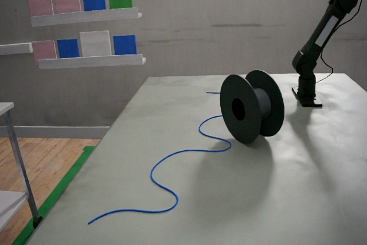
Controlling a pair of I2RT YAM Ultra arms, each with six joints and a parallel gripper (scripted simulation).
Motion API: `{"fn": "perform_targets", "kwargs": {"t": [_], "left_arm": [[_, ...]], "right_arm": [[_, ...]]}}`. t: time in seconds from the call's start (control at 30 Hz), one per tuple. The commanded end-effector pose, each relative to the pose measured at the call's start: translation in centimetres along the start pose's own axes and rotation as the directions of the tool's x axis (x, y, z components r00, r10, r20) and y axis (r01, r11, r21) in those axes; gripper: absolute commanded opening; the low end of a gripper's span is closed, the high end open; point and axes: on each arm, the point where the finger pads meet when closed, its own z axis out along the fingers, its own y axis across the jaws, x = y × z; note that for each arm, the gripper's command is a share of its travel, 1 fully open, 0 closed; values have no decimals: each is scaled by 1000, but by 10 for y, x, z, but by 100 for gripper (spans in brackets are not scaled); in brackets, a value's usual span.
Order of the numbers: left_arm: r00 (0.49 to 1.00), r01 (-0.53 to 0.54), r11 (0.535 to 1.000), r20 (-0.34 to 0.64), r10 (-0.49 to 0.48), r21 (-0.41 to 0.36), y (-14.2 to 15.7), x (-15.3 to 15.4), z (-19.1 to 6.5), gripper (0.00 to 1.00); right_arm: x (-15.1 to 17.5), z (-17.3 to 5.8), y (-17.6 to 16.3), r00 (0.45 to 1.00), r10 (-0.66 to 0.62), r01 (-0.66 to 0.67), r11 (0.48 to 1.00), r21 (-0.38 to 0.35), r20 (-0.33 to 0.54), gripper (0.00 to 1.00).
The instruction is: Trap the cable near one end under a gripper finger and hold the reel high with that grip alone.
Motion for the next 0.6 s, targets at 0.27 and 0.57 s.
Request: {"fn": "perform_targets", "kwargs": {"t": [0.27,0.57], "left_arm": [[998,-4,1000,66,5,-8,2,41,33,100],[999,-4,1000,53,5,-8,2,60,43,100]], "right_arm": [[26,33,-1,995,-8,9,1000,-6,104,100],[38,39,-1,994,-8,9,1000,-6,110,100]]}}
